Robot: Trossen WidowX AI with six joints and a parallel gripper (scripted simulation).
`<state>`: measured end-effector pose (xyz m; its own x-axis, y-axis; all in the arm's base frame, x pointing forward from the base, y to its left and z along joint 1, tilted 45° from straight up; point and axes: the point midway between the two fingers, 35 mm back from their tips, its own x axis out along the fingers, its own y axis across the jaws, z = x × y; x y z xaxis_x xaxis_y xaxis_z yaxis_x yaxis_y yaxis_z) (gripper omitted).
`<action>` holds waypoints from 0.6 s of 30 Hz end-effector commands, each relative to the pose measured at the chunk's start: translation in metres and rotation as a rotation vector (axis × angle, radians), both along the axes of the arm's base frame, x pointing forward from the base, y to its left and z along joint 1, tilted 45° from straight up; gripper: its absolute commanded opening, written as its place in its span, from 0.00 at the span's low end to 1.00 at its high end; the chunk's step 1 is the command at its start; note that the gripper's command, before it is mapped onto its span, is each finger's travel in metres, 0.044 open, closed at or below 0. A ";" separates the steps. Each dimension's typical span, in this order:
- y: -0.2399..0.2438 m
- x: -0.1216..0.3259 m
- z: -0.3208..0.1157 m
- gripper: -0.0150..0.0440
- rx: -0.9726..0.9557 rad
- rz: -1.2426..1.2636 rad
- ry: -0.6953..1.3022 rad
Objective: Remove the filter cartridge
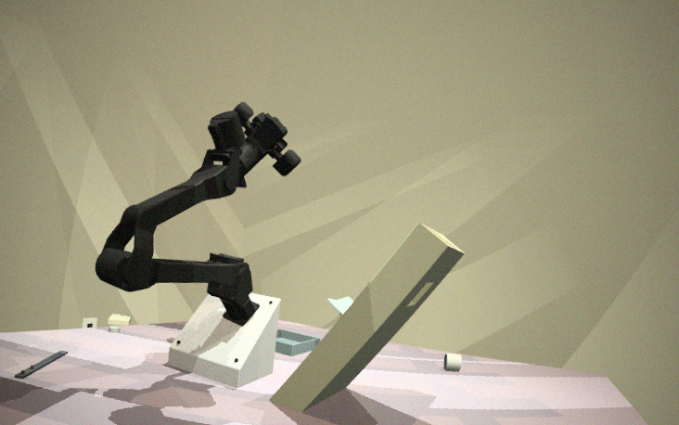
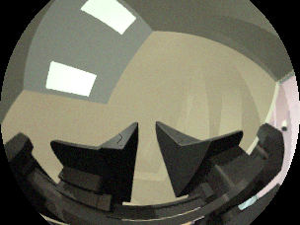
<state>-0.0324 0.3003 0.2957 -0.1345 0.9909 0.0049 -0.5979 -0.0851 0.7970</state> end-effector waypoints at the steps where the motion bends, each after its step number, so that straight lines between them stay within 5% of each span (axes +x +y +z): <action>1: 0.015 0.058 -0.037 0.42 -0.181 -0.276 -0.144; 9: -0.009 0.163 -0.103 0.42 -0.634 -0.704 -0.491; 18: -0.096 0.252 -0.142 0.42 -1.359 -0.972 -0.928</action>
